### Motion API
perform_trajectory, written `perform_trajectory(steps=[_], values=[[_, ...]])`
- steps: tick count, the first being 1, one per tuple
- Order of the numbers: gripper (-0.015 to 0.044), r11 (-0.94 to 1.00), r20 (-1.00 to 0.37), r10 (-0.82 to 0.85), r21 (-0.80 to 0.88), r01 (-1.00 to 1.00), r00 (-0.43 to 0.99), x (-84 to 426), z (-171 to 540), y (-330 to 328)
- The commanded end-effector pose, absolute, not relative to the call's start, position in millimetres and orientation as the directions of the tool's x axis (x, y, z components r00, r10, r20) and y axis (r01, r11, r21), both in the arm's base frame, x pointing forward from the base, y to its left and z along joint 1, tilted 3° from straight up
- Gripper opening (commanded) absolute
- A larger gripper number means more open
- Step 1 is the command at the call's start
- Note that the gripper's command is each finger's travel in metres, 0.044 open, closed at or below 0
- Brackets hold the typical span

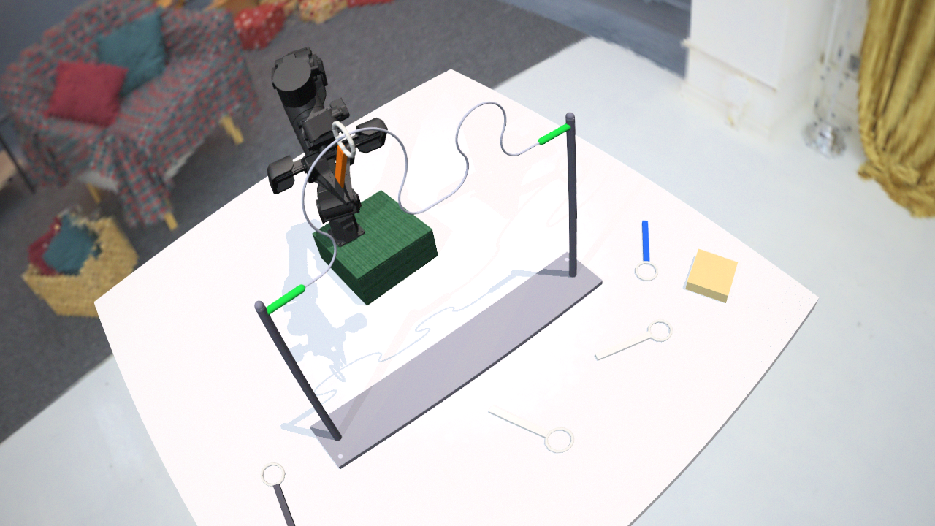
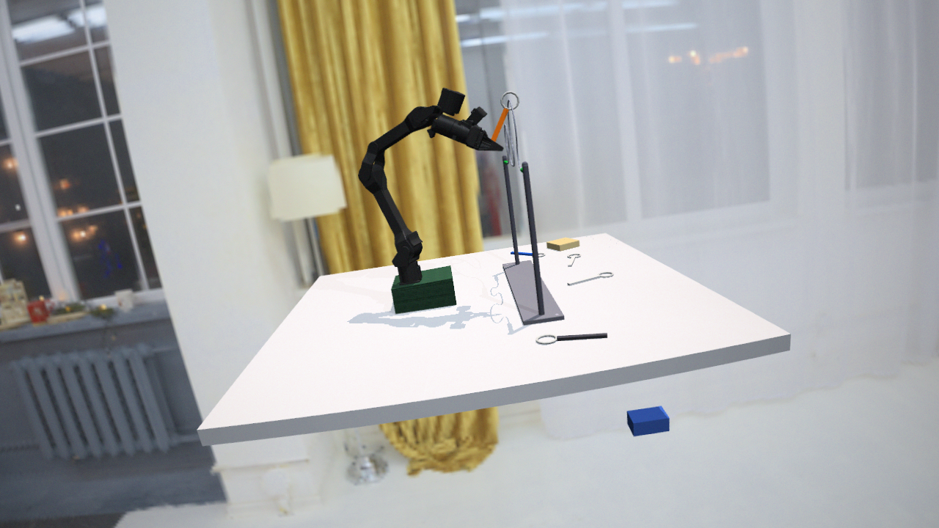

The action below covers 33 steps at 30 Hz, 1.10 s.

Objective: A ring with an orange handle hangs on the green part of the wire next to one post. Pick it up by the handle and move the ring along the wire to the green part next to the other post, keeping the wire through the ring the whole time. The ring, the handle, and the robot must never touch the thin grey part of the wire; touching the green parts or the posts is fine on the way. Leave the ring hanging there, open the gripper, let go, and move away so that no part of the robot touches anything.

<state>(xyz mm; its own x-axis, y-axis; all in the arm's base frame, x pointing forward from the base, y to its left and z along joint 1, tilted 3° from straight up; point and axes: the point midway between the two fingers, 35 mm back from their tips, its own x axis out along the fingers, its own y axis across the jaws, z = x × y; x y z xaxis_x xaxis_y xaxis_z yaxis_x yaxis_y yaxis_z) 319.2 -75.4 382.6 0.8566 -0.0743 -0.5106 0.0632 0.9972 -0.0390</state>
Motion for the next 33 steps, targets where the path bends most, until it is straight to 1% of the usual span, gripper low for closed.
perform_trajectory(steps=[1,33], values=[[-0.0150,0.994,-0.498,-0.101,-0.090,0.064,0.861,317.5,384.0,-76.9],[-0.0150,0.882,-0.402,-0.277,-0.467,0.064,0.873,318.3,387.1,-91.7]])
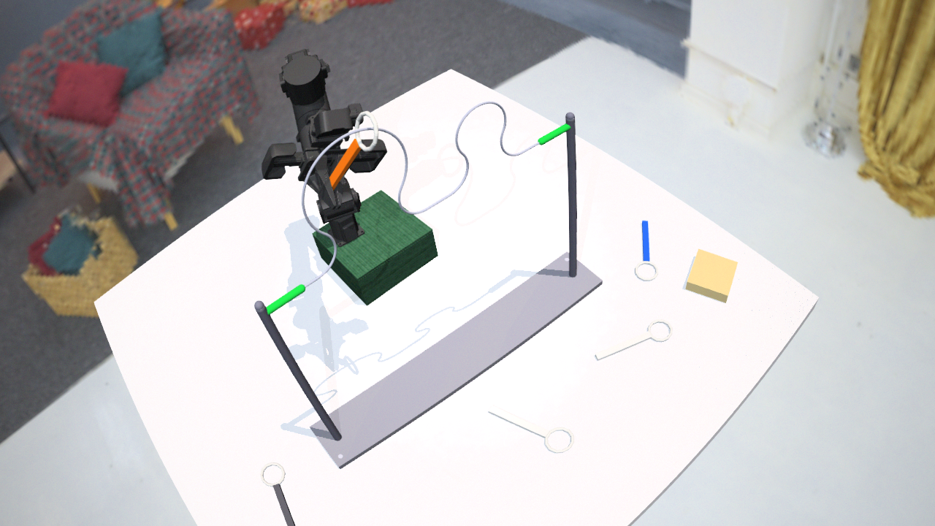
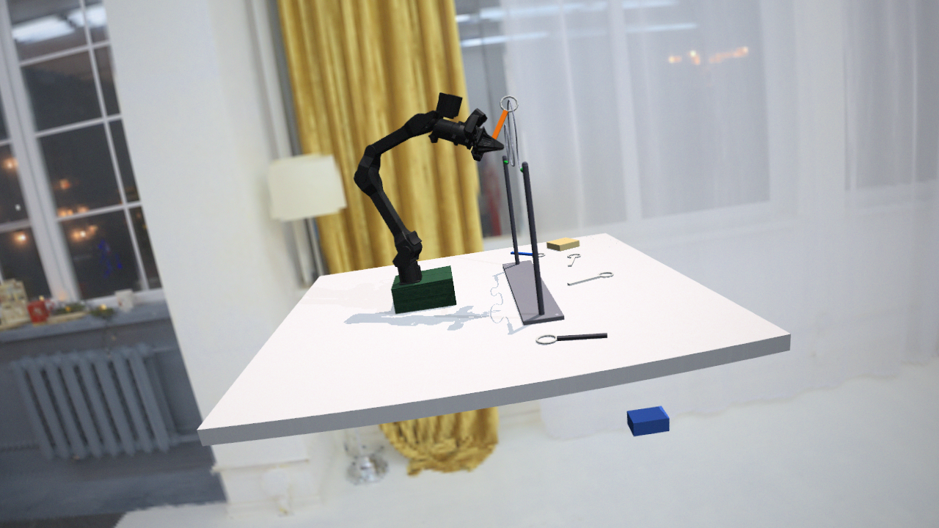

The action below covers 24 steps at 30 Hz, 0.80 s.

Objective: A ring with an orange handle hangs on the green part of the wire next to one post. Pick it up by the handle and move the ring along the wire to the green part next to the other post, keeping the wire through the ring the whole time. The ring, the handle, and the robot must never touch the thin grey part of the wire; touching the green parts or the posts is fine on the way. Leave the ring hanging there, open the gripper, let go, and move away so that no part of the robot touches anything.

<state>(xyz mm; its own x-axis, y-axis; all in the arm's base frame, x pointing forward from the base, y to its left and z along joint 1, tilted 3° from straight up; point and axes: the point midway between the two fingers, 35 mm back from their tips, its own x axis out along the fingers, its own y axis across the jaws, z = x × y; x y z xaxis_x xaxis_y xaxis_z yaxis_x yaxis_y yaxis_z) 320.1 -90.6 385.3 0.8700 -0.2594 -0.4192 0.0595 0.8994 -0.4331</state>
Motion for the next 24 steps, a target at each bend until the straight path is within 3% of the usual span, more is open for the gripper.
perform_trajectory(steps=[1,24], values=[[-0.0150,0.876,-0.398,-0.281,-0.478,0.065,0.873,318.3,387.3,-92.1],[-0.0150,0.706,-0.290,-0.376,-0.705,0.069,0.880,318.8,393.2,-101.3]])
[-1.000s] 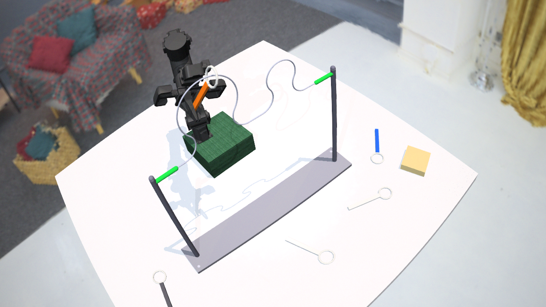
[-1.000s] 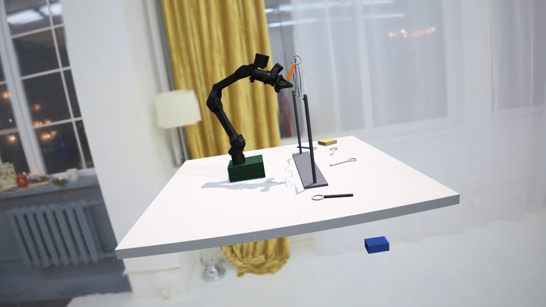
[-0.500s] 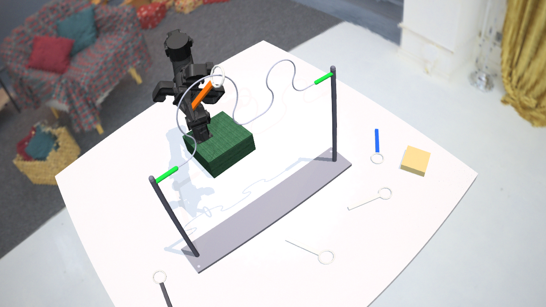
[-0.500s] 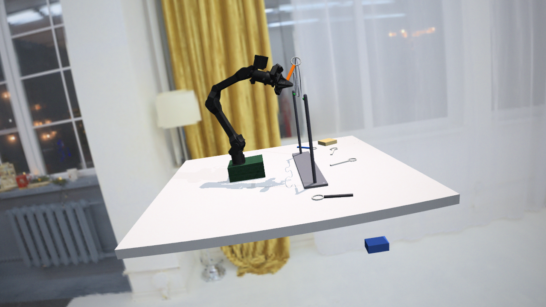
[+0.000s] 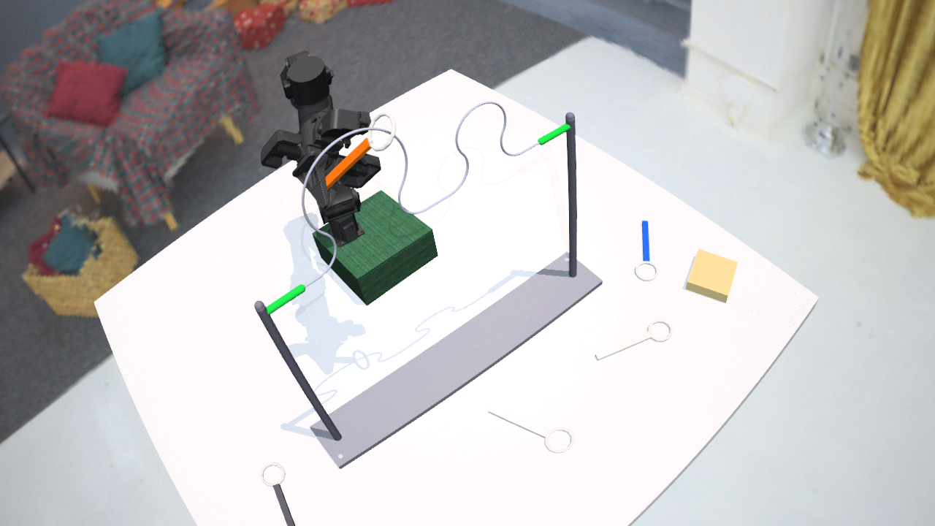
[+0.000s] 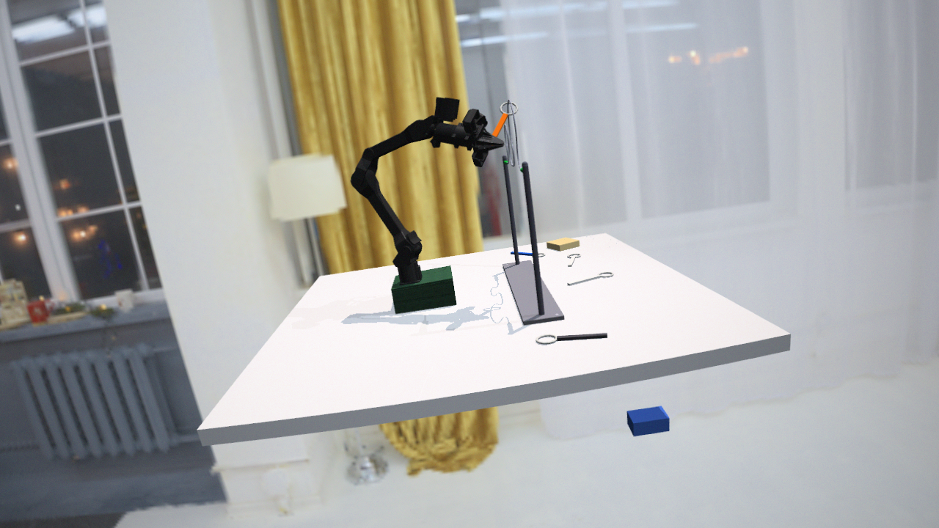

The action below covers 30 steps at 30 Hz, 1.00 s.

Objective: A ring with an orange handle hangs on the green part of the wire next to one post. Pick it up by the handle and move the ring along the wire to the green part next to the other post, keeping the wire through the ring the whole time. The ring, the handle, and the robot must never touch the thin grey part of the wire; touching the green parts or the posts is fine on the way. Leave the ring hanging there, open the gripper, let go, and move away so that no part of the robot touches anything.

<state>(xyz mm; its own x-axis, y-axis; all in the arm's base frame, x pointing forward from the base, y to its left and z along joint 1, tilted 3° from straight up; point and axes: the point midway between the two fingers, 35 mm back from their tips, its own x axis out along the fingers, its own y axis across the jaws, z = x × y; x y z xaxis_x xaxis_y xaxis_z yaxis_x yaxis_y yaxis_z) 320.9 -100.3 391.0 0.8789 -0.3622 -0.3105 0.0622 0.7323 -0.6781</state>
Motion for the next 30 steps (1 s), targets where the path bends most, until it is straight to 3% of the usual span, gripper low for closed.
perform_trajectory(steps=[1,30], values=[[-0.0150,0.697,-0.284,-0.379,-0.714,0.069,0.881,318.9,393.5,-101.7],[-0.0150,0.400,-0.118,-0.446,-0.913,0.080,0.887,319.5,404.3,-110.2]])
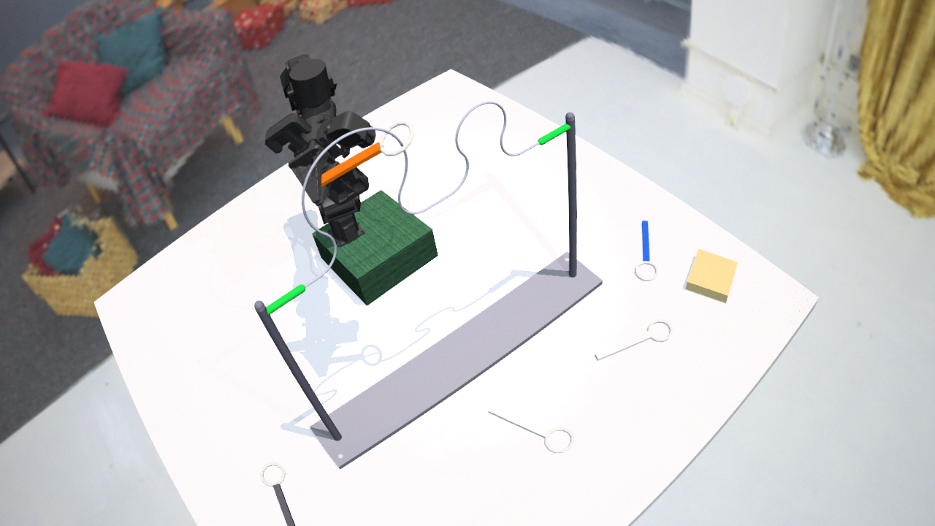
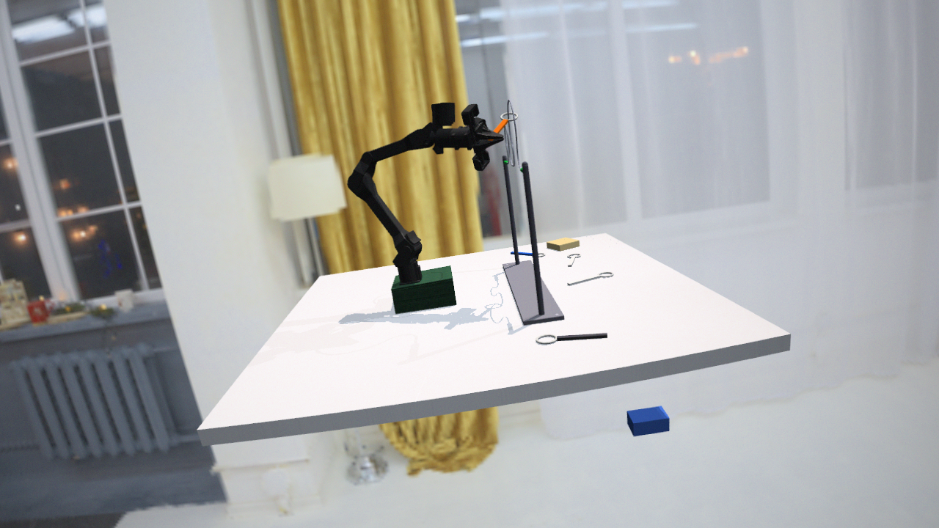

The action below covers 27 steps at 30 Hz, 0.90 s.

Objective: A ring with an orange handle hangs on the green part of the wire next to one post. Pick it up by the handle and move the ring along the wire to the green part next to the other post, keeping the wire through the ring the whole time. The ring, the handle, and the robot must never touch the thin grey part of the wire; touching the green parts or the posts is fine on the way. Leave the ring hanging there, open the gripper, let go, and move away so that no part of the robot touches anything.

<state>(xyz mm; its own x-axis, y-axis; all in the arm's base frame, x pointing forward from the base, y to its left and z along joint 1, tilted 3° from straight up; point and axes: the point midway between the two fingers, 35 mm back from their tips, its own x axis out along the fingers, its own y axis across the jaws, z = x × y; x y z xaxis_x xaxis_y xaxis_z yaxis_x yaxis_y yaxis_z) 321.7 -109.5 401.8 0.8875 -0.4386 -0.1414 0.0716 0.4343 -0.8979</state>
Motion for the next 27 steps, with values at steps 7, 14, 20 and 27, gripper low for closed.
perform_trajectory(steps=[7,14,20,27], values=[[-0.0150,0.319,-0.075,-0.453,-0.944,0.083,0.888,319.6,407.3,-111.6],[-0.0150,0.236,-0.032,-0.457,-0.968,0.086,0.889,319.7,410.4,-112.7],[-0.0150,0.163,0.005,-0.457,-0.983,0.089,0.889,319.8,413.1,-113.5],[-0.0150,0.077,0.048,-0.454,-0.993,0.093,0.890,319.9,416.4,-114.1]])
